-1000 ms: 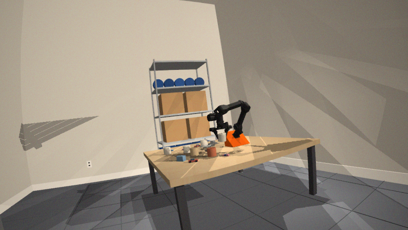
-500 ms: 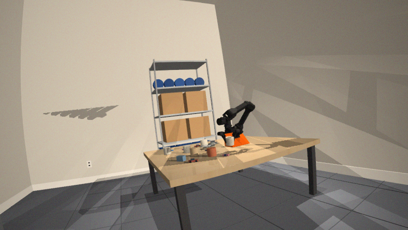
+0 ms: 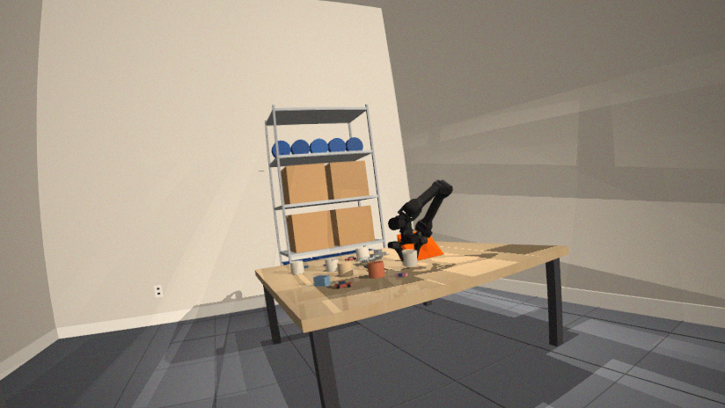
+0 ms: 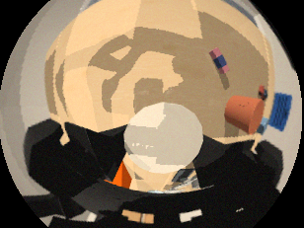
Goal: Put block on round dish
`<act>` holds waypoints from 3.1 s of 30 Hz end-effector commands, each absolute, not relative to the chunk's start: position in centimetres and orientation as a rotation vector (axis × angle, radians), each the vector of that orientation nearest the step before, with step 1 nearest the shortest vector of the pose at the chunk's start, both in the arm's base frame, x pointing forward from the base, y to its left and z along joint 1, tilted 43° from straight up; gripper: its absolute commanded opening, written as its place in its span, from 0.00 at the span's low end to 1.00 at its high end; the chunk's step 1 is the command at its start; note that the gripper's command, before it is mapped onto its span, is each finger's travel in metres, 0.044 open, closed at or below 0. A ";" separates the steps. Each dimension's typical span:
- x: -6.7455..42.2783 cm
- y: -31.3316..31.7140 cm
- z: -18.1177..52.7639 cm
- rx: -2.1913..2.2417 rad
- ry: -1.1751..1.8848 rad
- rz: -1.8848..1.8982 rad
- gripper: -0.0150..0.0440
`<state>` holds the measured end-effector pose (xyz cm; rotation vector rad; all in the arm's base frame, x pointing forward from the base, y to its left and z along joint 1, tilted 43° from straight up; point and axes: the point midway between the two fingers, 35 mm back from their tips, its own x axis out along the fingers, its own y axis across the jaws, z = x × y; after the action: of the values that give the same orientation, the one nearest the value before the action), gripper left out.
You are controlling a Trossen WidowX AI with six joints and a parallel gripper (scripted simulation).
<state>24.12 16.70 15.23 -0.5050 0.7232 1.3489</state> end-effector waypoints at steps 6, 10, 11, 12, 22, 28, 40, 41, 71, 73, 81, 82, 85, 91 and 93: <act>24.2 17.6 14.2 -0.502 0.729 1.344 0.25; 24.1 17.5 14.3 -0.503 0.727 1.349 0.34; 24.1 17.5 14.3 -0.503 0.727 1.349 0.39; 24.1 17.5 14.3 -0.503 0.727 1.349 0.43; 24.1 17.5 14.3 -0.503 0.727 1.349 0.88; 23.9 13.9 18.0 -0.504 0.732 1.343 1.00; 25.3 12.1 18.3 -0.391 0.828 1.226 0.69; 25.4 12.0 18.3 -0.366 0.847 1.211 0.69; 29.5 7.9 17.1 0.454 1.361 0.641 0.69; 29.8 7.6 17.0 0.510 1.387 0.596 0.69; 30.7 6.3 16.5 0.730 1.483 0.408 0.69; 30.9 6.2 16.5 0.758 1.493 0.384 0.69; 31.2 5.7 16.3 0.840 1.524 0.310 0.69; 31.8 4.6 15.9 1.003 1.578 0.157 0.69; 32.1 4.3 15.8 1.057 1.593 0.104 0.69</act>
<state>31.70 4.77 15.88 0.9783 1.5732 0.1752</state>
